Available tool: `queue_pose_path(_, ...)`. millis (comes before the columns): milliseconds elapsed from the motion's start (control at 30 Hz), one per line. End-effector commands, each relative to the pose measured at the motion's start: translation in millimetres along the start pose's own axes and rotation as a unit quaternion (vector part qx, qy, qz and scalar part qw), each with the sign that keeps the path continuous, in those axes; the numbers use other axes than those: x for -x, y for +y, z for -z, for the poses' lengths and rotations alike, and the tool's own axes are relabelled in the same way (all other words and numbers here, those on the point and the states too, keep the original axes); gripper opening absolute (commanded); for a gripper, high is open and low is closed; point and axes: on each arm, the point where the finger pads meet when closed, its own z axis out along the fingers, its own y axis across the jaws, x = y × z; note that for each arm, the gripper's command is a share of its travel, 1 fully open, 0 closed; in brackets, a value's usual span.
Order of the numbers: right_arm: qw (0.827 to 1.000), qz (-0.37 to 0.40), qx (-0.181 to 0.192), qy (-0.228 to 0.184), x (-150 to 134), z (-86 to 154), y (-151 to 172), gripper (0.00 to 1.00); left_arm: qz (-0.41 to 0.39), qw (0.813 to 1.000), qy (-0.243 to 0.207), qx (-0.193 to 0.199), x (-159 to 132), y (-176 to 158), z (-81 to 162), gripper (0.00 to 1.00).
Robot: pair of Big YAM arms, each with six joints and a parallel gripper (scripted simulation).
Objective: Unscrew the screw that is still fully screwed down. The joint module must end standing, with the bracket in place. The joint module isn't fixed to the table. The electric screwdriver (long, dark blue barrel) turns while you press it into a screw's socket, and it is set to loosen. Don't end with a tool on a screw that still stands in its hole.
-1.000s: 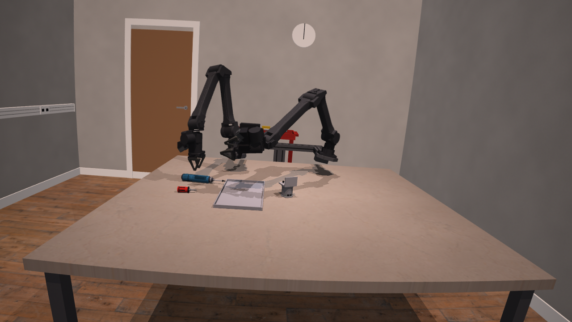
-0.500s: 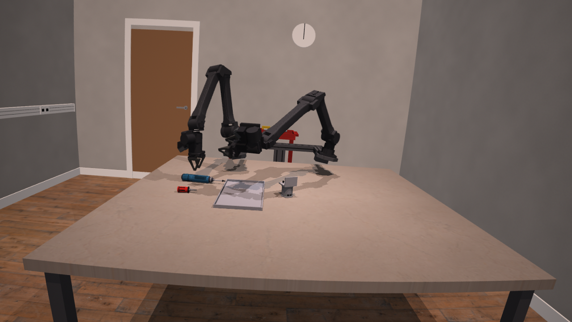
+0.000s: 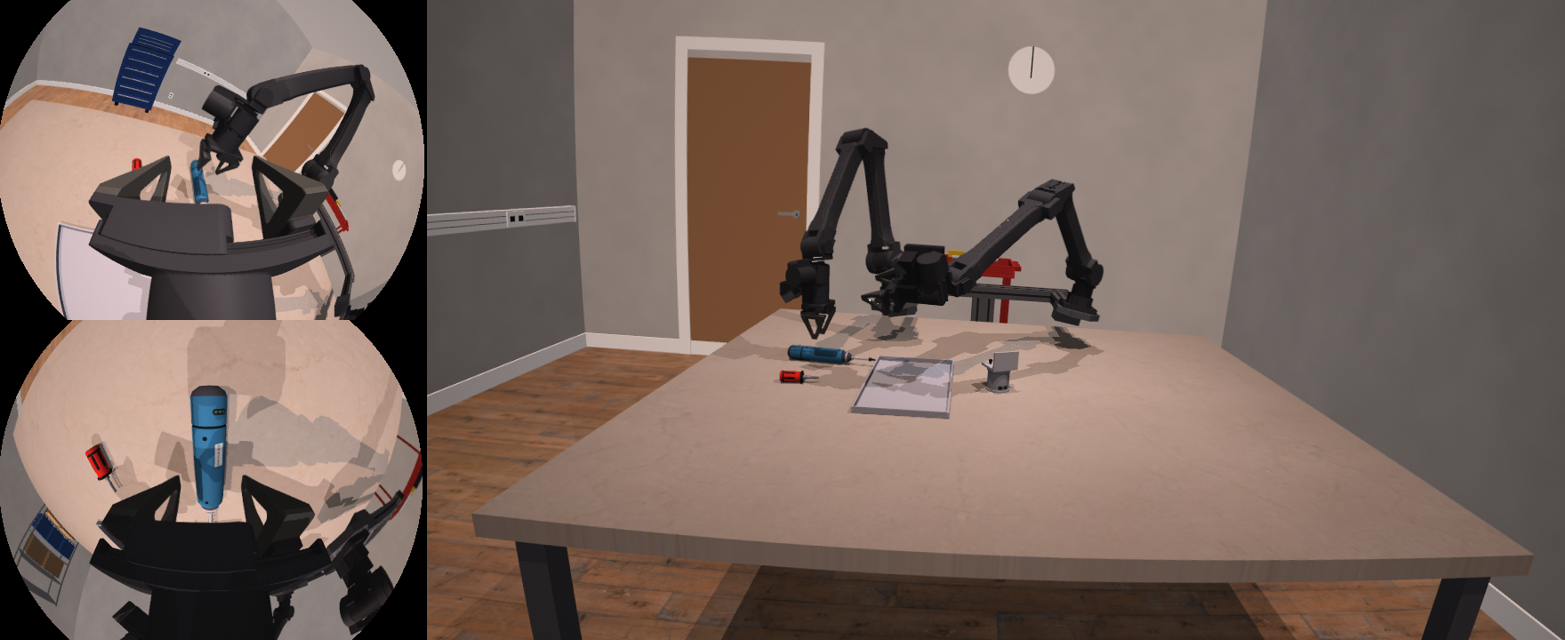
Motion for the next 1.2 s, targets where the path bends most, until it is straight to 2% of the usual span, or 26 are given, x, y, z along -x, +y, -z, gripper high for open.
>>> queue_pose_path(0, 1.0, -0.003, 0.011, -0.006, 5, 6, 12, 0.65, -0.019, 1.0, -0.007, -0.003, 23, -3, -2, 0.86)
queue_pose_path(600, 1.0, -0.003, 0.011, -0.006, 5, 6, 12, 0.65, -0.019, 1.0, -0.007, -0.003, 23, -3, -2, 0.86)
queue_pose_path(633, 0.999, 0.017, 0.025, -0.01, 7, 19, 25, 0.65, -0.019, 1.0, -0.007, -0.003, 23, -3, -2, 0.86)
queue_pose_path(1000, 0.991, 0.125, 0.043, -0.005, 10, 41, 38, 0.65, -0.019, 1.0, -0.007, -0.003, 23, -3, -2, 0.86)
queue_pose_path(1100, 0.992, 0.125, 0.026, 0.004, 7, 28, 31, 0.65, -0.019, 1.0, -0.007, -0.003, 23, -3, -2, 0.86)
queue_pose_path(1167, 0.992, 0.125, 0.026, 0.004, 7, 28, 31, 0.65, -0.019, 1.0, -0.007, -0.003, 23, -3, -2, 0.86)
